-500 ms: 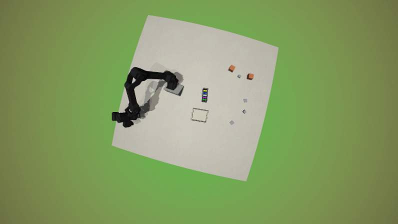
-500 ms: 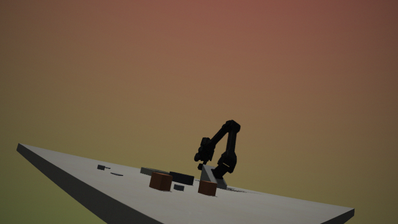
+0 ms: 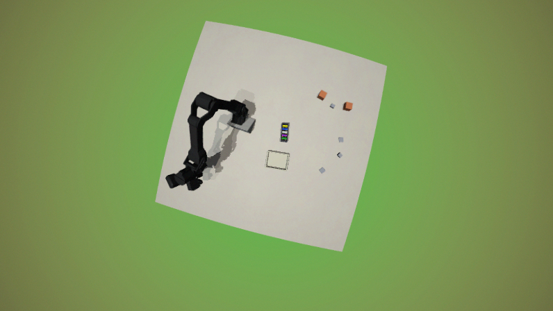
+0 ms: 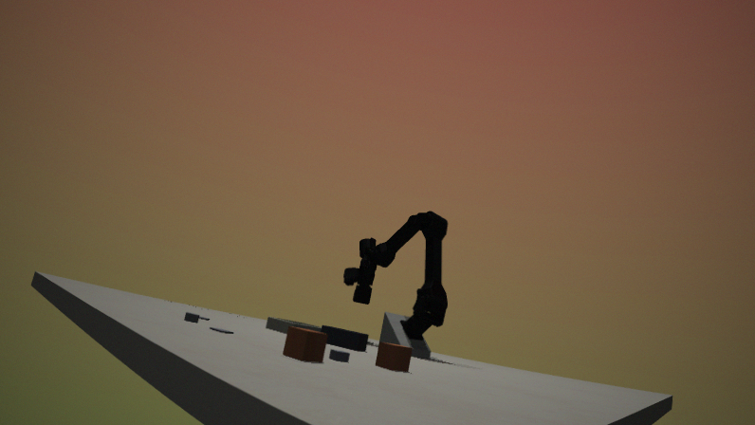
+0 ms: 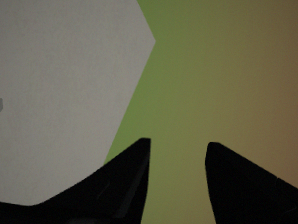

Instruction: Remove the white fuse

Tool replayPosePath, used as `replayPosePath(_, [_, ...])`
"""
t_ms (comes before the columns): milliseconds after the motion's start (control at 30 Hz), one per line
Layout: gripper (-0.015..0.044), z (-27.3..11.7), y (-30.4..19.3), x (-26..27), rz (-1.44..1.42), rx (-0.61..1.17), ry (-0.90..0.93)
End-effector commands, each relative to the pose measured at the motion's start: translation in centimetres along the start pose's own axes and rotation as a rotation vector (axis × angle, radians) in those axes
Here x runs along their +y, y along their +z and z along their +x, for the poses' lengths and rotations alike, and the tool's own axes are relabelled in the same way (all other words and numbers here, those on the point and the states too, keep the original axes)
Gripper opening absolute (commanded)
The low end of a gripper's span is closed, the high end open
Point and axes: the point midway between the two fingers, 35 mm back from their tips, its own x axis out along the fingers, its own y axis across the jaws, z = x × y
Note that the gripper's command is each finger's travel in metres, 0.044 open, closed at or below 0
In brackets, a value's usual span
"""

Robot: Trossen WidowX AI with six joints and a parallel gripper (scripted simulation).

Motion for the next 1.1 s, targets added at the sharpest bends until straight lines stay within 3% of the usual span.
replayPosePath(0, [0.0069, -4.2, 5.0, 1.0, -0.073, -0.157, 0.022])
replayPosePath(300, [0.0069, -15.0, 13.2, 5.6, -0.263, -0.450, 0.154])
replayPosePath(533, [0.0069, -24.4, 16.1, 11.7, -0.422, -0.615, 0.317])
replayPosePath(800, [0.0069, -34.8, 14.9, 19.9, -0.602, -0.714, 0.542])
replayPosePath(1067, [0.0069, -43.7, 9.2, 28.0, -0.783, -0.701, 0.803])
